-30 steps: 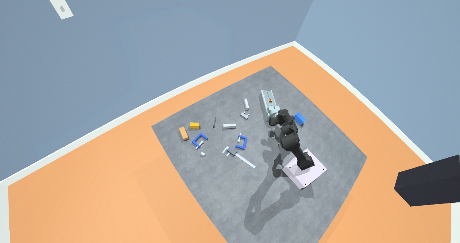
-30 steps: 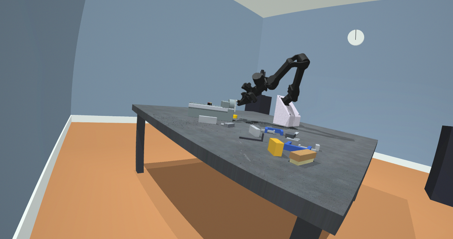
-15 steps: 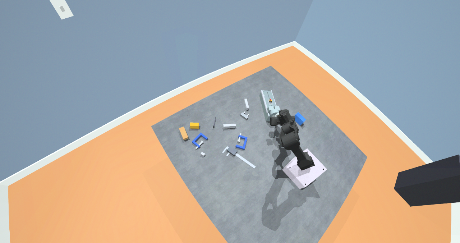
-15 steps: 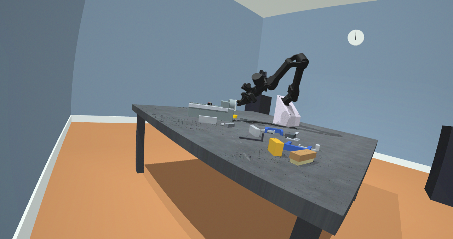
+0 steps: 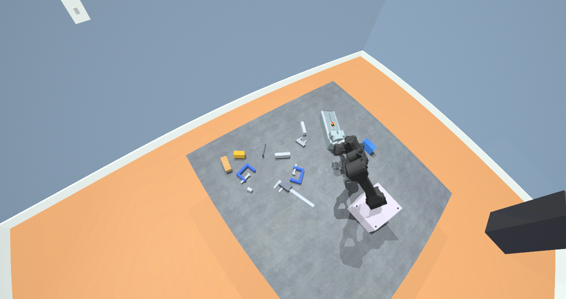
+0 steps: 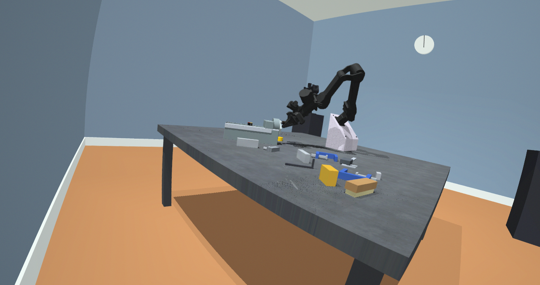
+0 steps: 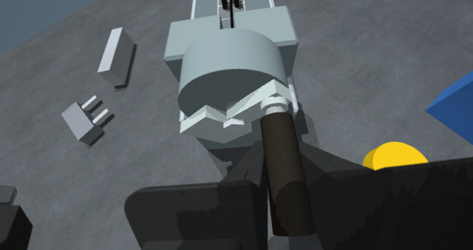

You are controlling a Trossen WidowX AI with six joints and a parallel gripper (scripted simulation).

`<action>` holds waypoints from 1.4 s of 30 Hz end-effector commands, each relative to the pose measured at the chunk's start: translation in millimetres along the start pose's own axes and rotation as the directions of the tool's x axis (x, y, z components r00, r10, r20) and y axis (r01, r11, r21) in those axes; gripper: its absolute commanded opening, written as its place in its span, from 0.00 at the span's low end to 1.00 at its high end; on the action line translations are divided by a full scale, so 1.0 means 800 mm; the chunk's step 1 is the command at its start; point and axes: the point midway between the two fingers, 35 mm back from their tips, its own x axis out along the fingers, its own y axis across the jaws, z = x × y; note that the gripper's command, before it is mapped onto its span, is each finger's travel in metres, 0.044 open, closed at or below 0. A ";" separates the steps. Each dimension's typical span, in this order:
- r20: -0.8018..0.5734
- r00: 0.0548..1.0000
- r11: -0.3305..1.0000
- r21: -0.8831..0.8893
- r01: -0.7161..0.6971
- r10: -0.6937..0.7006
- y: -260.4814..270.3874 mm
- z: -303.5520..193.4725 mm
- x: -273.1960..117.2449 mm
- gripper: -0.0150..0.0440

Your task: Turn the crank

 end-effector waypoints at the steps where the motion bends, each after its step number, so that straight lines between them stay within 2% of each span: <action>1: -0.002 1.000 1.000 0.002 0.013 -0.013 -0.007 -0.006 0.006 0.25; 16: -0.003 1.000 1.000 0.003 0.013 -0.013 -0.008 -0.027 0.026 0.25; 38: -0.002 1.000 1.000 0.003 0.012 -0.012 -0.008 -0.026 0.024 0.25; 42: -0.002 1.000 1.000 0.003 0.012 -0.012 -0.008 -0.026 0.024 0.43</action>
